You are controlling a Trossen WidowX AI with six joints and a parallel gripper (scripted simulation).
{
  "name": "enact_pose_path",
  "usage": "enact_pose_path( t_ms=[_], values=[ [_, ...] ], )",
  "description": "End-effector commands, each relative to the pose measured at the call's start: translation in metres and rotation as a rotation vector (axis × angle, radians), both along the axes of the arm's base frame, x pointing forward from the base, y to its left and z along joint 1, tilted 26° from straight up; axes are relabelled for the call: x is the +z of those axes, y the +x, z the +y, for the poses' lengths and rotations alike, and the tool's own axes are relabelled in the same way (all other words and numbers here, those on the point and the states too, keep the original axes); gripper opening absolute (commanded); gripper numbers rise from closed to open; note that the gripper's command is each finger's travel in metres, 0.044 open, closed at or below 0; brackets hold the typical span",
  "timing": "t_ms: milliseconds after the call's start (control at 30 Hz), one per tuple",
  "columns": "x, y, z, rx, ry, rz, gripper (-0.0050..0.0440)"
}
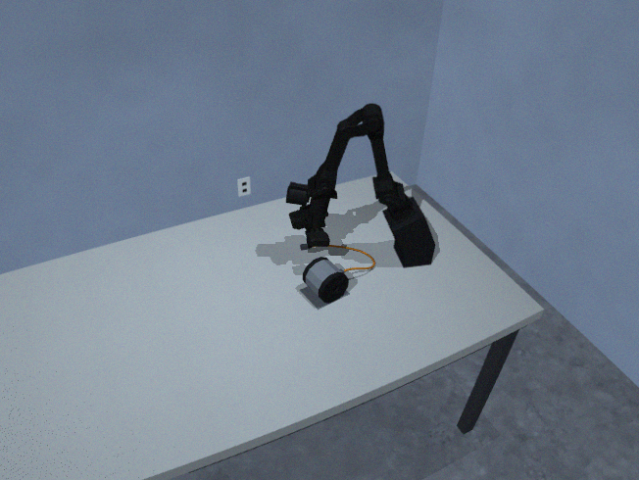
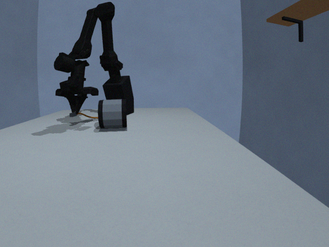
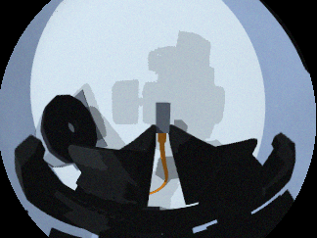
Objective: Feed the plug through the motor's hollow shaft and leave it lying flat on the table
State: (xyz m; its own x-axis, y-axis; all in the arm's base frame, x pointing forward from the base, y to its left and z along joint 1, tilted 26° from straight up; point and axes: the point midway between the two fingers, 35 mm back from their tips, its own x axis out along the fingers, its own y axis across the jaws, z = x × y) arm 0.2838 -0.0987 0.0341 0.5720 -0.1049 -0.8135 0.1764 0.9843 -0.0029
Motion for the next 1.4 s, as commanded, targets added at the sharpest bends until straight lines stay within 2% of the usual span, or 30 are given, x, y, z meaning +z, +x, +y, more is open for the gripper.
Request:
enact_pose_path(
  t_ms=[0,33,100,200,300,400,600,667,1167,1367],
  values=[
    [0.009,0.014,0.015,0.036,0.020,-0.038,0.0000],
    [0.009,0.015,0.017,0.113,-0.025,-0.020,0.0000],
    [0.009,0.015,0.017,0.113,-0.025,-0.020,0.0000],
    [0.010,0.020,0.022,0.345,-0.156,0.031,0.0000],
    [0.010,0.023,0.027,0.508,-0.240,0.065,0.0000],
    [0.010,0.038,0.049,0.561,-0.221,0.031,0.0000],
    [0.011,0.039,0.052,0.894,-0.410,0.087,0.0000],
    [0.011,0.039,0.052,0.894,-0.410,0.087,0.0000],
    [0.016,0.039,0.057,1.704,-0.808,0.154,0.0000],
    [0.017,0.039,0.058,1.785,-0.844,0.154,0.0000]
  ],
)
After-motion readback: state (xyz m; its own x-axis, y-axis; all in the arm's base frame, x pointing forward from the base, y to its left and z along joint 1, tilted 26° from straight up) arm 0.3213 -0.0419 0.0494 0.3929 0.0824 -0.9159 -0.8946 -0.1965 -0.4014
